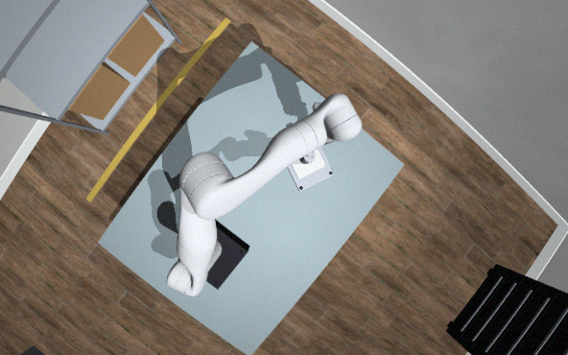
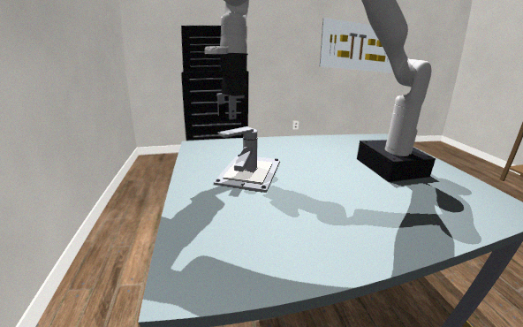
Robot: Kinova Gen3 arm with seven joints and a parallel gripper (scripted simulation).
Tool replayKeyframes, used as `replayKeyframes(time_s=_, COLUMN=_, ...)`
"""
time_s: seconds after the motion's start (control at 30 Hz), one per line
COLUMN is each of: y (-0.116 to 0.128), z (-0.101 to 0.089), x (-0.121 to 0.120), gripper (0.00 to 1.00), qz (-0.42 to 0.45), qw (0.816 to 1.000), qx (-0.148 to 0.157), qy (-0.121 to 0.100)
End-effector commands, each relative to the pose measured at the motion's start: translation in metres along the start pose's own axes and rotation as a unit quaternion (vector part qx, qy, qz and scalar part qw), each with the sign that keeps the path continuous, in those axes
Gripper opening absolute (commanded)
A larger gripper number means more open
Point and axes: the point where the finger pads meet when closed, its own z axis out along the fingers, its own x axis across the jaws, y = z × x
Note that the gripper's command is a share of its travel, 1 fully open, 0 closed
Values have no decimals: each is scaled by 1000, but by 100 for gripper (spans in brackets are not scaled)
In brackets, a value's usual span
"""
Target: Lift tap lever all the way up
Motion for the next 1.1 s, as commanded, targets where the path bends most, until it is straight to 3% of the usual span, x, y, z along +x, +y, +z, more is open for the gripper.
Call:
replayKeyframes(time_s=0.0, y=0, z=5, x=0, gripper=100, qz=0, qw=1000, qx=1, qy=1)
replayKeyframes(time_s=0.6, y=-1, z=30, x=-1, gripper=100, qz=0, qw=1000, qx=1, qy=1)
replayKeyframes(time_s=1.07, y=-1, z=35, x=-1, gripper=100, qz=0, qw=1000, qx=1, qy=1)
